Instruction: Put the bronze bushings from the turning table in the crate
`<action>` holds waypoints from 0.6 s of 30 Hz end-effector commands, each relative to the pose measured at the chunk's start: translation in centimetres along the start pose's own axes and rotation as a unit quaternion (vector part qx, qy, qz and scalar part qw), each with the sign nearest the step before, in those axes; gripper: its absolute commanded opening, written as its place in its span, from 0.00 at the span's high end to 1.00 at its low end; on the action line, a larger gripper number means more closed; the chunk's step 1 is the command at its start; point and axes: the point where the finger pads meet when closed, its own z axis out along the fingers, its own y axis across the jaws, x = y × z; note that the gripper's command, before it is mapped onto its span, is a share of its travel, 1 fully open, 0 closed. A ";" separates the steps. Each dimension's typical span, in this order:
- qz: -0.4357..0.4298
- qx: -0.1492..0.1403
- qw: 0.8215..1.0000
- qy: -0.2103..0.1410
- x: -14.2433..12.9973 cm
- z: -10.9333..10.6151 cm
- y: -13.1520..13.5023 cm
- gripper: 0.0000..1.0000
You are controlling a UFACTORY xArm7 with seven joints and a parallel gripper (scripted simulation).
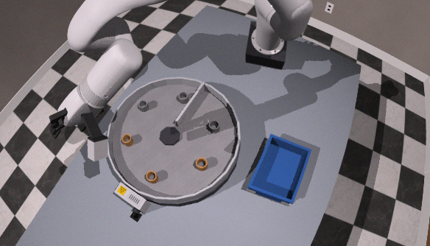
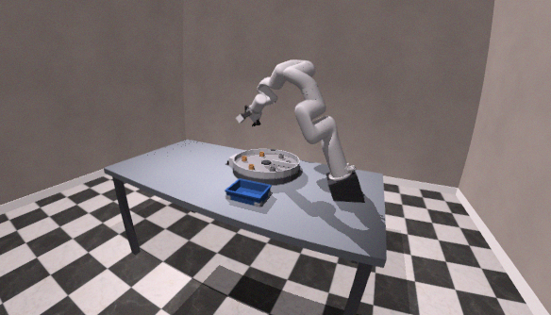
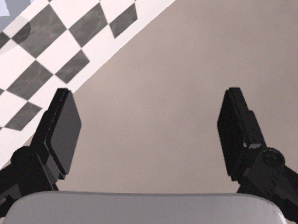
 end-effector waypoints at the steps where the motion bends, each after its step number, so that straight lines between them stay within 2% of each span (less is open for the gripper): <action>1: -0.025 0.019 0.999 0.031 0.2 -1.0 -2.6 0.00; 11: -0.025 0.019 0.999 0.031 0.2 -1.0 -2.6 0.00; 12: -0.047 0.048 0.996 0.059 0.4 -2.1 -5.6 0.00; 18: -0.047 0.048 0.996 0.059 0.4 -2.1 -5.6 0.00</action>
